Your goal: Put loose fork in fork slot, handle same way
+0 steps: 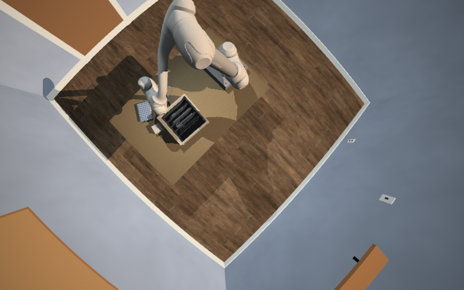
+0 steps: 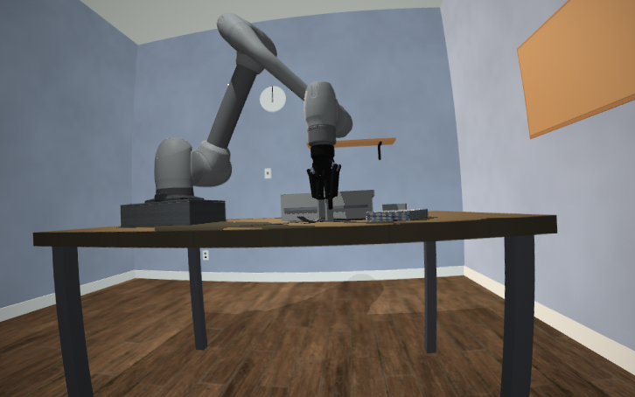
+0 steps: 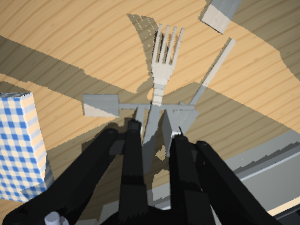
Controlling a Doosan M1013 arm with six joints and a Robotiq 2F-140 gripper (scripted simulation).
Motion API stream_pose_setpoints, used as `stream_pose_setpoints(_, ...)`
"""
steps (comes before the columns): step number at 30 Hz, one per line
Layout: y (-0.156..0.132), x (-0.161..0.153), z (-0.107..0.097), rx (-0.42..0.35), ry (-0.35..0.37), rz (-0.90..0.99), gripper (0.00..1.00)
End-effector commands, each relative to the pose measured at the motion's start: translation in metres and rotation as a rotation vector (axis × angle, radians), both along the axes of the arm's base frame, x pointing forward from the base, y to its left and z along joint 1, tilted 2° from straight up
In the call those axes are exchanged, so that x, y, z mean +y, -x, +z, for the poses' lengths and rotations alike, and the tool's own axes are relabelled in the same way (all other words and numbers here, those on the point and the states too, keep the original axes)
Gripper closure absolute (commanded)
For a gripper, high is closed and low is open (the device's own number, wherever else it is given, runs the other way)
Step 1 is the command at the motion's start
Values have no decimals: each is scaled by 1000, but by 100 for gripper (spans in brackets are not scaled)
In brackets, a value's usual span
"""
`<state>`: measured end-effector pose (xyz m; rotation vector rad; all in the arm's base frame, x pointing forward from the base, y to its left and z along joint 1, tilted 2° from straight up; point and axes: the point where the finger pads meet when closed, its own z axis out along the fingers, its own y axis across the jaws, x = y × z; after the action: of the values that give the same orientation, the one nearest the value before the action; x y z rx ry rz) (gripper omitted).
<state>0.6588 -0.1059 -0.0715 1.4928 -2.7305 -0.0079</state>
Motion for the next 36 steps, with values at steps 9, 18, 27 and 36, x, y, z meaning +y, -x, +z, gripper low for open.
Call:
stream_pose_setpoints(9, 0, 0, -1, 0, 0, 0, 97)
stream_pose_setpoints(18, 0, 0, -1, 0, 0, 0, 97)
stream_pose_setpoints(27, 0, 0, -1, 0, 0, 0, 97)
stream_pose_setpoints(36, 0, 0, -1, 0, 0, 0, 97)
